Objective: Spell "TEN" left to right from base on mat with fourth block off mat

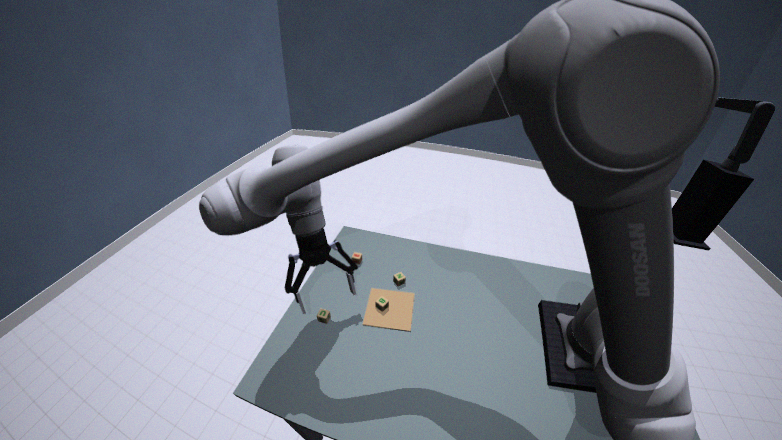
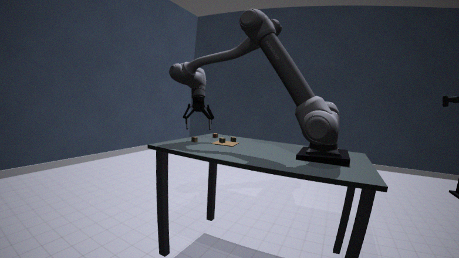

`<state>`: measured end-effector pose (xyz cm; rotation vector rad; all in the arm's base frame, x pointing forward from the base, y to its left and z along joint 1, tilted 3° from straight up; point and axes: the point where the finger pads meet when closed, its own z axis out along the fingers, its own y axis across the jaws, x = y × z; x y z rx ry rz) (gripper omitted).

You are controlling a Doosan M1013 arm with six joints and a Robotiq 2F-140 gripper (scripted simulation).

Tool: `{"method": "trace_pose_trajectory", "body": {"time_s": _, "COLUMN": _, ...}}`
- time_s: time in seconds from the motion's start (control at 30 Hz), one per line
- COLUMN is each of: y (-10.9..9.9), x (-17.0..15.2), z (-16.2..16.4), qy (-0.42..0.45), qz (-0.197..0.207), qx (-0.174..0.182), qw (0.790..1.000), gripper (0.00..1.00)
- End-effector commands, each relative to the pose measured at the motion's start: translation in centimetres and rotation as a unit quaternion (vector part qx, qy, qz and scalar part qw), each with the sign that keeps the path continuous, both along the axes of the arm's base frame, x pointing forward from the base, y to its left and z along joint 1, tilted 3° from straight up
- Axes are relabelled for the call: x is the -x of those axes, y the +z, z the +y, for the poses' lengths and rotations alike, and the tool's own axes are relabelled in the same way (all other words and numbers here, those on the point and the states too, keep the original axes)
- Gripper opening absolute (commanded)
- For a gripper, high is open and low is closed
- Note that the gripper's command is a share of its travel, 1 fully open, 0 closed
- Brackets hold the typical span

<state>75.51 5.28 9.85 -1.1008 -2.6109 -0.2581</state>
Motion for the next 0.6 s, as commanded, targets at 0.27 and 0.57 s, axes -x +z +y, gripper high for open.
{"method": "trace_pose_trajectory", "body": {"time_s": 0.27, "y": -0.31, "x": -2.44, "z": 0.80, "qy": -0.004, "qz": -0.008, "qx": 0.010, "qw": 1.000, "gripper": 1.00}}
{"method": "trace_pose_trajectory", "body": {"time_s": 0.57, "y": -0.31, "x": -2.44, "z": 0.80, "qy": -0.004, "qz": -0.008, "qx": 0.010, "qw": 1.000, "gripper": 1.00}}
